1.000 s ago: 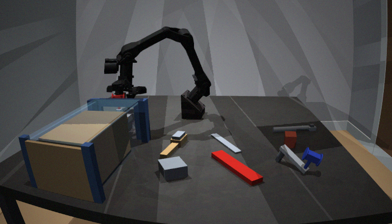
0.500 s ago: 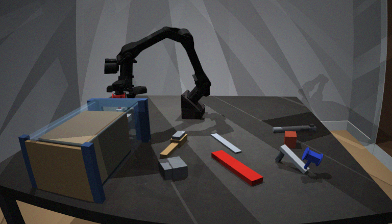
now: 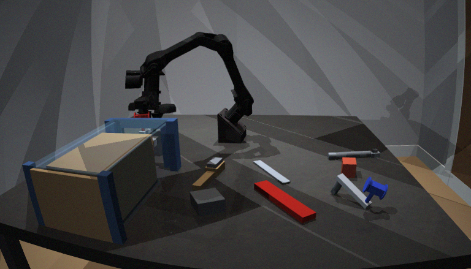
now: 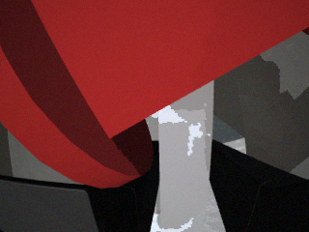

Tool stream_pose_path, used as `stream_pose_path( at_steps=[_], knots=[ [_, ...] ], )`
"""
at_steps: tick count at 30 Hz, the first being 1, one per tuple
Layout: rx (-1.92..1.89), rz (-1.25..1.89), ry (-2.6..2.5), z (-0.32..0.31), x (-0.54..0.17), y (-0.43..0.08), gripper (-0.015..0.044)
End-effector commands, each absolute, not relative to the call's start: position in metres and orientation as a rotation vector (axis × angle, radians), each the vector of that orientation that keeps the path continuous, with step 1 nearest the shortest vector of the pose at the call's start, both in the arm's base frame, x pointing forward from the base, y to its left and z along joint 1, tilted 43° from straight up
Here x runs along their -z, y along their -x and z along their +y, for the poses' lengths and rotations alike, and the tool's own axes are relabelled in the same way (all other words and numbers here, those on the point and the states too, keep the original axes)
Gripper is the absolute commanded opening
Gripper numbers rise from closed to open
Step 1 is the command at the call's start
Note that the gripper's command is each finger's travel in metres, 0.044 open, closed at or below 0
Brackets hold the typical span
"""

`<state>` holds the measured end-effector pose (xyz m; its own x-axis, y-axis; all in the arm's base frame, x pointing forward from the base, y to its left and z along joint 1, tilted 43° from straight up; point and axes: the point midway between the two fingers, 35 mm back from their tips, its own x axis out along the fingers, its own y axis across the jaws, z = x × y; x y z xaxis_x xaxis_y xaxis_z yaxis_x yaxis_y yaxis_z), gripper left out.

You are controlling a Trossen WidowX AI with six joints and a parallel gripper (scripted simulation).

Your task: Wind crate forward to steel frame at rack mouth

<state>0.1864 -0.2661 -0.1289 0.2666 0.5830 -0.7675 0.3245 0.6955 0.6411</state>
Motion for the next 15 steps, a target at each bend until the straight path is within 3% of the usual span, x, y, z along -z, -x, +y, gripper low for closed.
stream_pose_path(
  at_steps=[1, 15],
  knots=[
    [-0.198, 1.344, -0.858, -0.2644, 0.1329, -0.1863, 0.0000],
    [-0.190, 1.347, -0.866, -0.2651, 0.1328, -0.1864, 0.0000]
  ],
)
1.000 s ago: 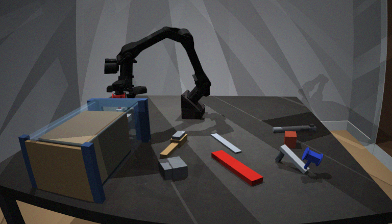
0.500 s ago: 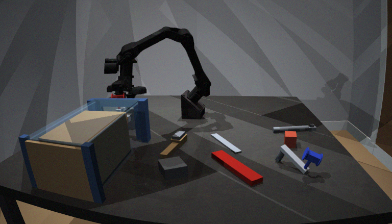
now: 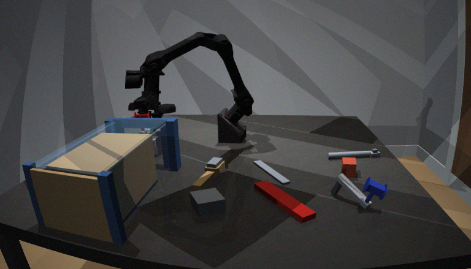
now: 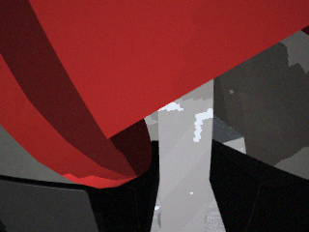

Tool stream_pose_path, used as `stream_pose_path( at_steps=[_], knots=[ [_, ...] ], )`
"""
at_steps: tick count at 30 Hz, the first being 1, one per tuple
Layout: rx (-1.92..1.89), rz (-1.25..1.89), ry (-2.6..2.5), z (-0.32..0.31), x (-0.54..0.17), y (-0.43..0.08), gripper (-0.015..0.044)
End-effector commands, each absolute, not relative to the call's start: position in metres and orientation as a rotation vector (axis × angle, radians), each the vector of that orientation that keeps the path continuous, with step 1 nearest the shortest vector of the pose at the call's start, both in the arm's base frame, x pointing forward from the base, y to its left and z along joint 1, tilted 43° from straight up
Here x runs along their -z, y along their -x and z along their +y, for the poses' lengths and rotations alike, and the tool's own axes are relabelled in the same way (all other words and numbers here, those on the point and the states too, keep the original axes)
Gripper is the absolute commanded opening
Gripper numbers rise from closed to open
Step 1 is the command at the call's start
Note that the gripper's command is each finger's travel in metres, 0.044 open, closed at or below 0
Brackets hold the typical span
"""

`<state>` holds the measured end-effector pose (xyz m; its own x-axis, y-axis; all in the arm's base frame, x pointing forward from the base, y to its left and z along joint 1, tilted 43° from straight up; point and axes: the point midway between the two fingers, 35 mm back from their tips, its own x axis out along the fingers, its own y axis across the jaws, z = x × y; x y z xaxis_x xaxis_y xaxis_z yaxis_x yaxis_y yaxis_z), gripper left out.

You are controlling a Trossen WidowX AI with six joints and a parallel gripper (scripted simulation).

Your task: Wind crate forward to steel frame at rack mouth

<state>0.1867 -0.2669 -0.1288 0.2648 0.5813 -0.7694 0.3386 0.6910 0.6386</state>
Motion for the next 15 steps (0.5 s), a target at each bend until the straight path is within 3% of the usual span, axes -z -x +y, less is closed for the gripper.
stream_pose_path(
  at_steps=[1, 15],
  knots=[
    [-0.194, 1.345, -0.862, -0.2649, 0.1327, -0.1864, 0.0000],
    [-0.194, 1.345, -0.862, -0.2649, 0.1325, -0.1865, 0.0000]
  ],
)
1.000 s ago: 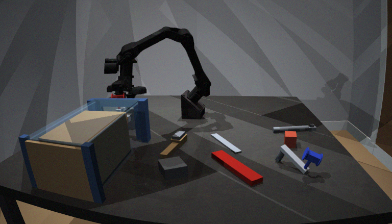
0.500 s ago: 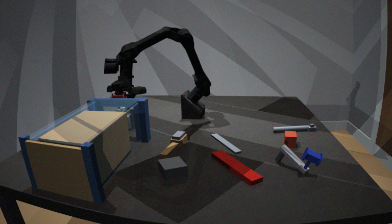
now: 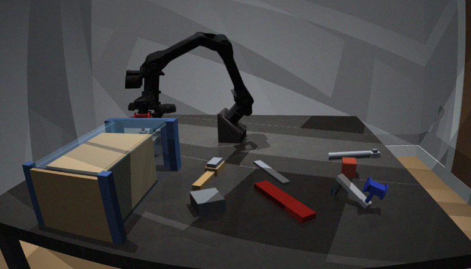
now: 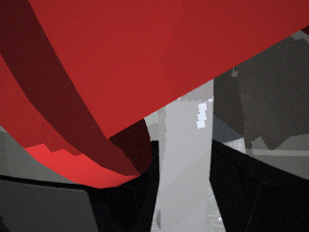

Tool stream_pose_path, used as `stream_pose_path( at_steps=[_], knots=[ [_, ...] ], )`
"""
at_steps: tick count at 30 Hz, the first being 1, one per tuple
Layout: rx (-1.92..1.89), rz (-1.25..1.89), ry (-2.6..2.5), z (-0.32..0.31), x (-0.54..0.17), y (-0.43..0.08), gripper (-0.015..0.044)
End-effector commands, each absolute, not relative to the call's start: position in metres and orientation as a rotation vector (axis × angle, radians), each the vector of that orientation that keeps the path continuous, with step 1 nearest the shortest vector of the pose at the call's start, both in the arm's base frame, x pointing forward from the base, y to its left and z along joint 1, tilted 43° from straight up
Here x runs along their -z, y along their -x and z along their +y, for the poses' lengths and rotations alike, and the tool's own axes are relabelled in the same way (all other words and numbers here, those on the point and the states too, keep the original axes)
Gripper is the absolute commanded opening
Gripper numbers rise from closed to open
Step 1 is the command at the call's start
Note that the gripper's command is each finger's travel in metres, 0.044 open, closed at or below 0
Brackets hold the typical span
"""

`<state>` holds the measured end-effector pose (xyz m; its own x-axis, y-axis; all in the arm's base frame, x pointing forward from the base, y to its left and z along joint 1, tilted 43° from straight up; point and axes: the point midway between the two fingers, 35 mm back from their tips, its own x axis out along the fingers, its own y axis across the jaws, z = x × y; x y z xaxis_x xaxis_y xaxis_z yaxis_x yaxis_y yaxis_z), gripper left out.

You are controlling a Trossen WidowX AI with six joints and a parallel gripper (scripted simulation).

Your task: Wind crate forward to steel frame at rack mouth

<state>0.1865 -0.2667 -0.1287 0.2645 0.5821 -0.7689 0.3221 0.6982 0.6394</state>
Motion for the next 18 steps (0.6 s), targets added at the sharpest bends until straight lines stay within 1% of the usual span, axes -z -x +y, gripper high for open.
stream_pose_path(
  at_steps=[1, 18],
  knots=[
    [-0.190, 1.346, -0.866, -0.2651, 0.1326, -0.1864, 0.0000],
    [-0.158, 1.357, -0.900, -0.2668, 0.1336, -0.1860, 0.0000]
  ],
)
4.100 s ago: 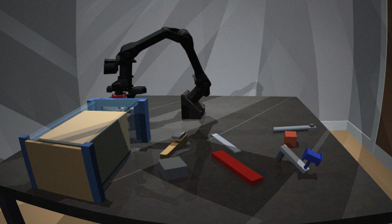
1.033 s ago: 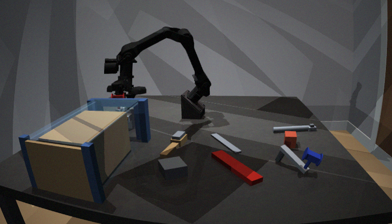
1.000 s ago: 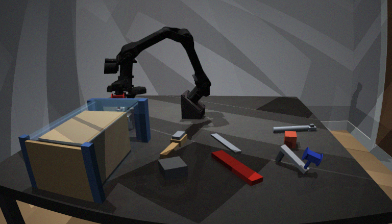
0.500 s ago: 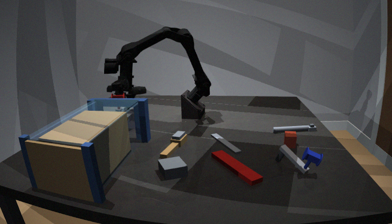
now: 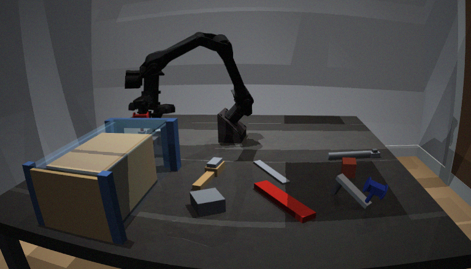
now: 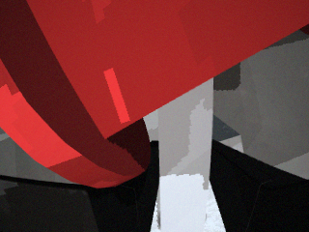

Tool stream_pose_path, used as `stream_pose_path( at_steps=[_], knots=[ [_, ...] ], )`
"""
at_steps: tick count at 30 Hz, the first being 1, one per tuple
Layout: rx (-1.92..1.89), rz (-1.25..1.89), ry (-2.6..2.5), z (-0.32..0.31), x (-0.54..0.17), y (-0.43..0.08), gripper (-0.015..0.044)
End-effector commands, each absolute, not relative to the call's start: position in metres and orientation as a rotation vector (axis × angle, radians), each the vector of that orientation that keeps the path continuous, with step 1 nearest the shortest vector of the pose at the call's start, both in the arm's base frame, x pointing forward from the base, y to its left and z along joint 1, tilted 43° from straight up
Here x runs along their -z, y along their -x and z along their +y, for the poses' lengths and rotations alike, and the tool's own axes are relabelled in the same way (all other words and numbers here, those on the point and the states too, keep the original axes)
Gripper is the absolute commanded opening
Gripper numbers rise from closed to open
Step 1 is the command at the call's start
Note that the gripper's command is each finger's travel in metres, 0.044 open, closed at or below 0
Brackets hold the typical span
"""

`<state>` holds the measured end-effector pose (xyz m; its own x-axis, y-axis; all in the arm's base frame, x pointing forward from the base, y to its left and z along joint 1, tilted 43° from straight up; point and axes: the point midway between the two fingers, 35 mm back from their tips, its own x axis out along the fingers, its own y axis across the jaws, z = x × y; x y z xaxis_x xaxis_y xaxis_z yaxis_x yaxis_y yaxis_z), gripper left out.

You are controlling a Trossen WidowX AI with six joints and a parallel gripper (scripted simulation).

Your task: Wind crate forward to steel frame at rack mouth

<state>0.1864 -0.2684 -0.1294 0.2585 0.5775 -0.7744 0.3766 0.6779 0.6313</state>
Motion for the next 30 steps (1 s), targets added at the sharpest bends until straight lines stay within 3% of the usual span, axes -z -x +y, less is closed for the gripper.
stream_pose_path(
  at_steps=[1, 23, 30],
  knots=[
    [-0.158, 1.357, -0.900, -0.2669, 0.1335, -0.1860, 0.0000],
    [-0.283, 1.313, -0.767, -0.2615, 0.1291, -0.1880, 0.0000],
    [-0.259, 1.312, -0.789, -0.2651, 0.1275, -0.1863, 0.0184]
  ],
)
